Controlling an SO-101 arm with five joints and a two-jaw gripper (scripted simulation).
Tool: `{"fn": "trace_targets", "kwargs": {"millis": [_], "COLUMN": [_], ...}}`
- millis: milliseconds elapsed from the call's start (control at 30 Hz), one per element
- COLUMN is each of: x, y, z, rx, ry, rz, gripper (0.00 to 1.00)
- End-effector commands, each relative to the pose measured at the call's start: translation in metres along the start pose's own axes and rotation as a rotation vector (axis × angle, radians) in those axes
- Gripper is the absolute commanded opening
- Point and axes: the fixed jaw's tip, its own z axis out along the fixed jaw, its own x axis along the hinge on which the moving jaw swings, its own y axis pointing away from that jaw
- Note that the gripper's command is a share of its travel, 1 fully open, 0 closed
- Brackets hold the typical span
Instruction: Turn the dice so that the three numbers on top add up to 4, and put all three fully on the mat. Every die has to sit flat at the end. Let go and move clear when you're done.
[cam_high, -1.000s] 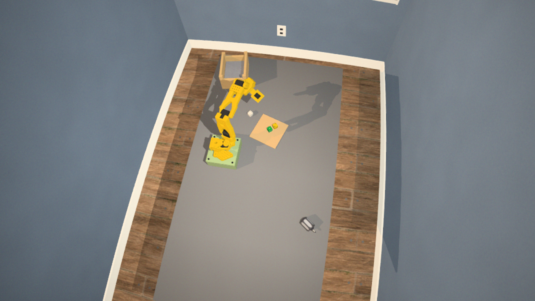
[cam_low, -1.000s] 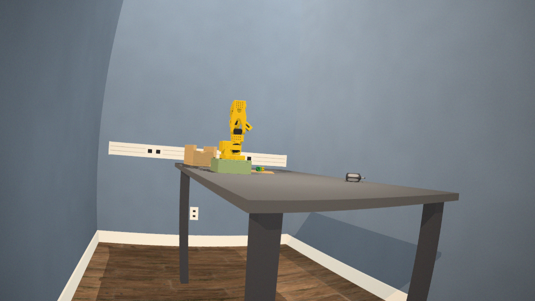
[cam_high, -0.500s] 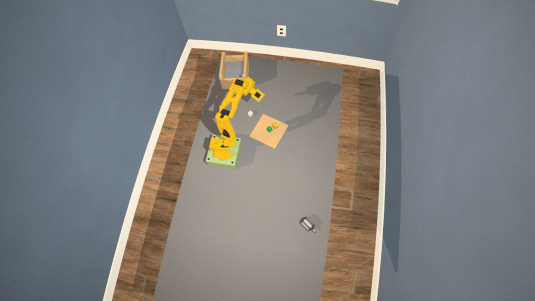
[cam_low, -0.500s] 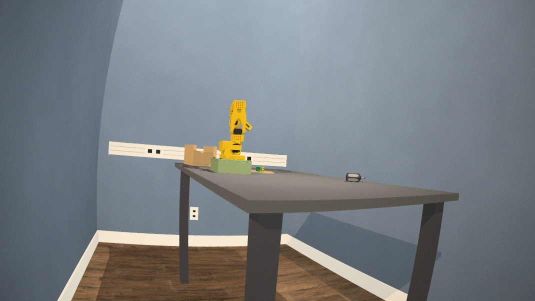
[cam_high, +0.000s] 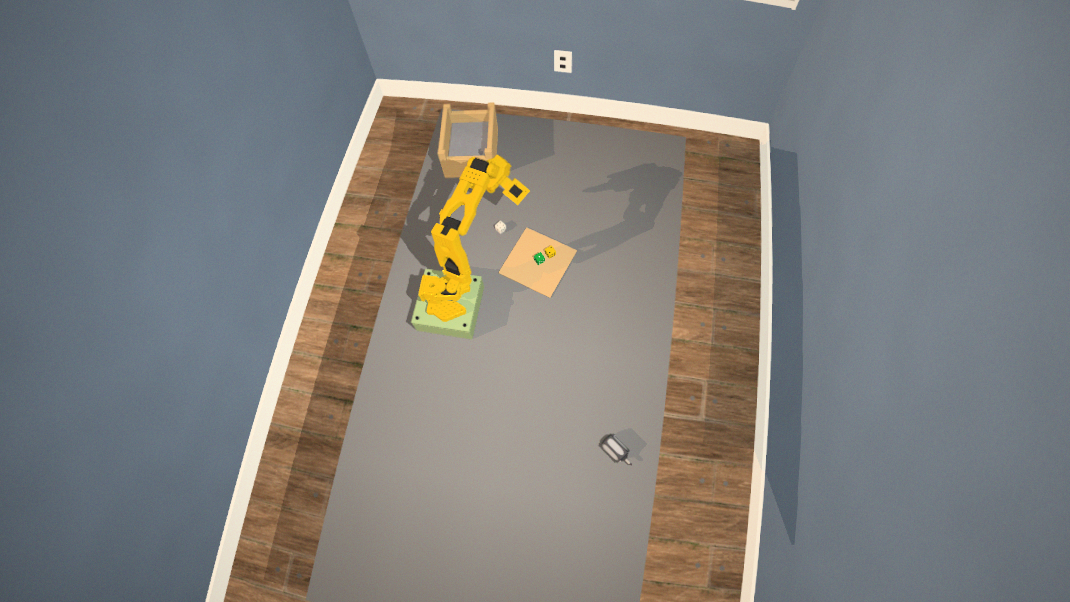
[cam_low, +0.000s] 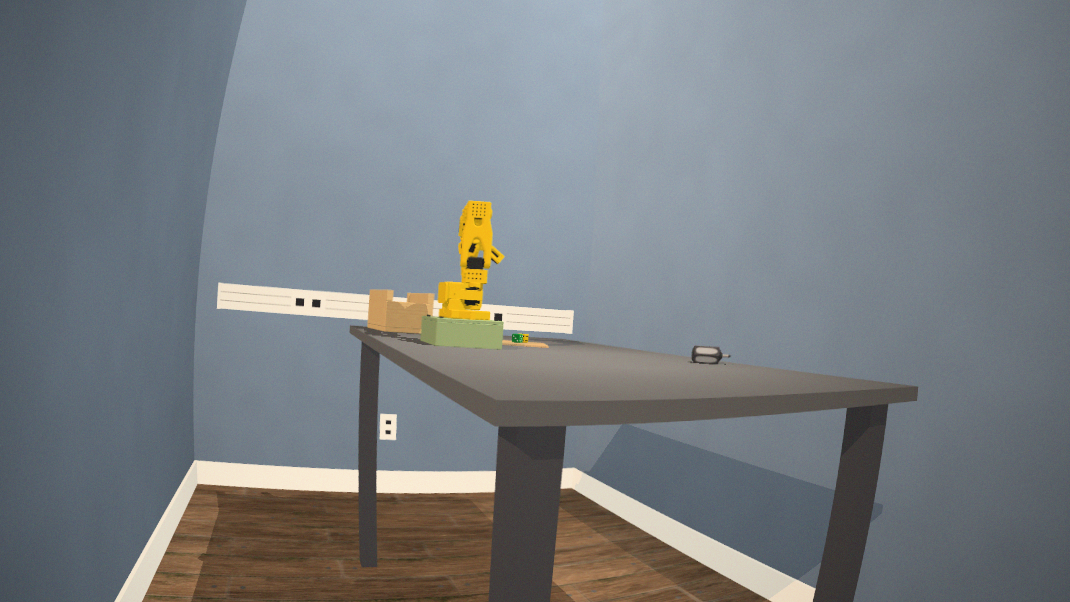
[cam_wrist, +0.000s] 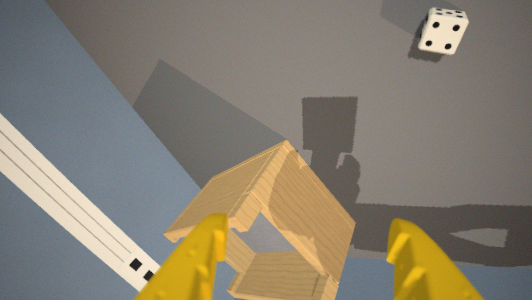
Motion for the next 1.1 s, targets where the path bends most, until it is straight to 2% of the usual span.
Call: {"fn": "trace_targets", "kwargs": {"millis": [0,200,267,400,533,667,833,867,1067], "x": [0.000,-0.010,-0.010,-0.018,-0.025,-0.028,-0.029,-0.031,-0.031], "y": [-0.008,-0.031,-0.031,-0.051,-0.067,-0.074,-0.075,-0.080,-0.080], "z": [0.013,0.047,0.047,0.068,0.081,0.087,0.088,0.092,0.092], "rx": [0.064,0.220,0.220,0.330,0.410,0.446,0.450,0.490,0.490], "ry": [-0.021,-0.086,-0.086,-0.132,-0.166,-0.181,-0.182,-0.194,-0.194], "rz": [-0.019,-0.020,-0.020,-0.020,-0.020,-0.020,-0.020,-0.036,-0.036], "gripper": [0.28,0.28,0.28,0.28,0.28,0.28,0.28,0.28,0.28]}}
